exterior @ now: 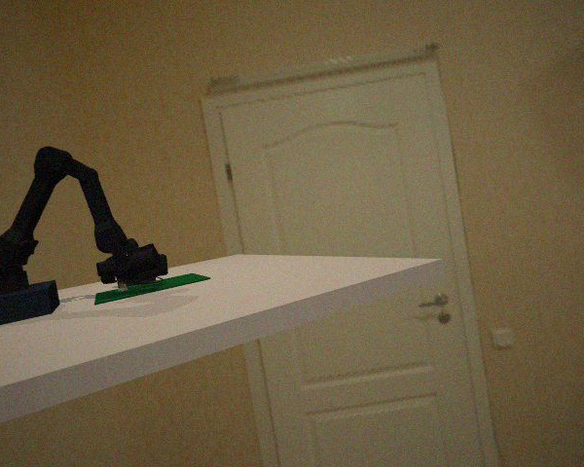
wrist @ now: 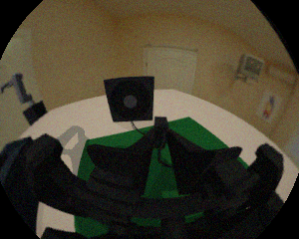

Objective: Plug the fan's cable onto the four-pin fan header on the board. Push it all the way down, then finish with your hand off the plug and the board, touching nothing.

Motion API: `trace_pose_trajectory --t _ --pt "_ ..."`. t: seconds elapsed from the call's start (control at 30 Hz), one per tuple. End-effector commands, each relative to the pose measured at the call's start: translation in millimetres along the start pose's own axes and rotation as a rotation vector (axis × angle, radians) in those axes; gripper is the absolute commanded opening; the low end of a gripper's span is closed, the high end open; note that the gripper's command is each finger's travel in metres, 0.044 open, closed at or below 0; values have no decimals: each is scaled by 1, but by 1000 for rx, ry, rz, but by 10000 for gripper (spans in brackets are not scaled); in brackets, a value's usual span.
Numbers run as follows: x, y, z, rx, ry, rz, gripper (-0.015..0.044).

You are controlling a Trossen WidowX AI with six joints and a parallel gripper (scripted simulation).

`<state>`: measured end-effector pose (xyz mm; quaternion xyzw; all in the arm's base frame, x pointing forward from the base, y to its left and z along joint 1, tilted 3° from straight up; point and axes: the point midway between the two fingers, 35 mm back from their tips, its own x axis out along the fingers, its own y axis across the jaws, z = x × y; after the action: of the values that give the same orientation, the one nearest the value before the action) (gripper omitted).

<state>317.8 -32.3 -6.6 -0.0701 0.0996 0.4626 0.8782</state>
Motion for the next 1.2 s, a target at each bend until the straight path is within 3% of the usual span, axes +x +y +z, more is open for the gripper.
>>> trace_pose_trajectory --t 0.0,1.17 --pt "1 -1 -2 -9 -6 -1 0" --pt "3 0 -15 0 0 0 0"
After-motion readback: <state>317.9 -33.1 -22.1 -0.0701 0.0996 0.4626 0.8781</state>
